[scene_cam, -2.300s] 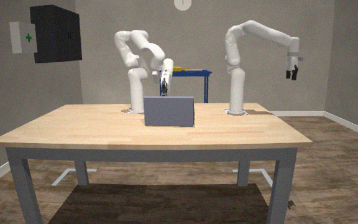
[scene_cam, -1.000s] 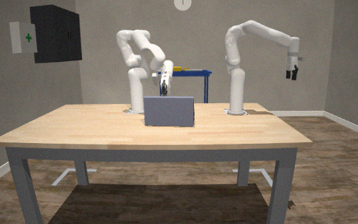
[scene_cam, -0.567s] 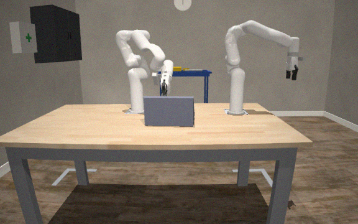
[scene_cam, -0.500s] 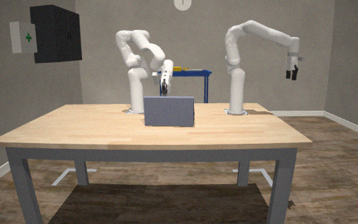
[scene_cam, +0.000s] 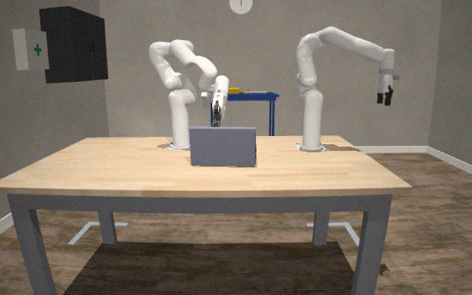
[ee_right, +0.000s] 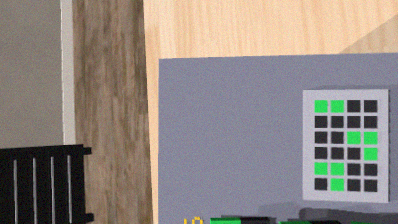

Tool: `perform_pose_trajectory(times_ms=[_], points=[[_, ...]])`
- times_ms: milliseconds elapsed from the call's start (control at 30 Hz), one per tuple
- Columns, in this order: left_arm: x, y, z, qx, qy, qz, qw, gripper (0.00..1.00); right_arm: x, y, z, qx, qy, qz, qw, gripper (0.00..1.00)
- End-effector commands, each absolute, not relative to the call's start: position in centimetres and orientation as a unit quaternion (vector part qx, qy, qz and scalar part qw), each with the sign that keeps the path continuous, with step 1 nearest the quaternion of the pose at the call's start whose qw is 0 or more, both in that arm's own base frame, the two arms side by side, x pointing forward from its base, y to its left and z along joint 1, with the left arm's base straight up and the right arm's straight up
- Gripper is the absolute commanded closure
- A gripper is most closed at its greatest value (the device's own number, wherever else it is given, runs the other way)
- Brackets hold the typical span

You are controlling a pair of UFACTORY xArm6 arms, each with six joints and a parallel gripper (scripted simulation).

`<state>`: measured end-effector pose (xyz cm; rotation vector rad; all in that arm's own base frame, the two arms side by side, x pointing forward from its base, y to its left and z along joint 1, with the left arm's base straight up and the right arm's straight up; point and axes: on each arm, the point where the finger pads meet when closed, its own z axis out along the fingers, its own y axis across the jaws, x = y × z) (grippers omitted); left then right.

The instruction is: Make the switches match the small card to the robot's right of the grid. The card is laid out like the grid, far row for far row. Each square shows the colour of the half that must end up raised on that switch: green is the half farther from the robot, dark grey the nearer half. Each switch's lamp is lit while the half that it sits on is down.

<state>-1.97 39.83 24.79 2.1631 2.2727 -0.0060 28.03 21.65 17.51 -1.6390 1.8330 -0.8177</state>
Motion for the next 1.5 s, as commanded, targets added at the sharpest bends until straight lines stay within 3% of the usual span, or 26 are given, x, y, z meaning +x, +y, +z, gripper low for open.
perform_pose_trajectory(times_ms=[0,300,600,1467], points=[[-2.0,40.0,25.0,0.689,0.724,0.0,0.0,0.0,28.0,21.7,17.7,-0.608,0.681,-0.303,0.273,1.0],[-2.0,40.0,25.0,0.689,0.724,0.0,0.0,0.0,27.7,25.4,17.1,-0.608,0.681,-0.303,0.273,1.0],[-2.0,40.0,25.0,0.689,0.724,0.0,0.0,0.0,26.5,35.9,15.2,-0.608,0.681,-0.303,0.273,1.0],[-2.0,40.0,25.0,0.689,0.724,0.0,0.0,0.0,26.5,35.9,15.2,-0.608,0.681,-0.303,0.273,1.0]])
